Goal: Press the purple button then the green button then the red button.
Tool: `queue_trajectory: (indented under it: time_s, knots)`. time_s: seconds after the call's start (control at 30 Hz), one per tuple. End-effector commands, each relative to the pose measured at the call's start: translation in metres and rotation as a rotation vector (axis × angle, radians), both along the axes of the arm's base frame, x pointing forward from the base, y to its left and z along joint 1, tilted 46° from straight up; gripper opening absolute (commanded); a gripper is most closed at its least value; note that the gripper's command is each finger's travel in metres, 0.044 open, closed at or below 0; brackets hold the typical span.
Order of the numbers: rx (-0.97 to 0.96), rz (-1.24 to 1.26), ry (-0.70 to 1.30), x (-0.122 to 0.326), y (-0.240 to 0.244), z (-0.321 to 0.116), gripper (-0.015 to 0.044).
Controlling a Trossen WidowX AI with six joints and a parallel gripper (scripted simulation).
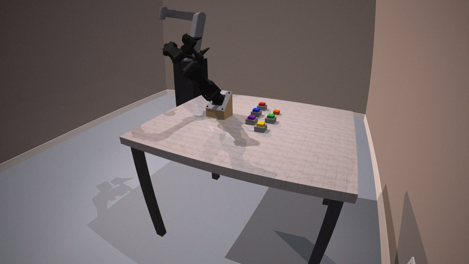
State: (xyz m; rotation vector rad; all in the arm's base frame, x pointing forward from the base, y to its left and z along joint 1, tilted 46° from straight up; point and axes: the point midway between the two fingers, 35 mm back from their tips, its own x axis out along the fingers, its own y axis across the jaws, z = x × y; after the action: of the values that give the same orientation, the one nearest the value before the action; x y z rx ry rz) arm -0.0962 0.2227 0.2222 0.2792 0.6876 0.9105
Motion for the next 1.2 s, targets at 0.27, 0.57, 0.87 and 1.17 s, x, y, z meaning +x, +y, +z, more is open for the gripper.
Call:
queue_trajectory:
  time_s: [0.27,0.57,0.87,1.17]
  knots:
    - [-0.275,-0.249,-0.175,0.075,0.024,-0.033,0.04]
    - [-0.674,-0.508,-0.221,0.173,0.013,-0.072,0.04]
    - [-1.106,-0.679,-0.084,0.255,-0.042,-0.11,0.04]
    - [-1.463,-0.742,0.26,0.3,-0.126,-0.145,0.04]
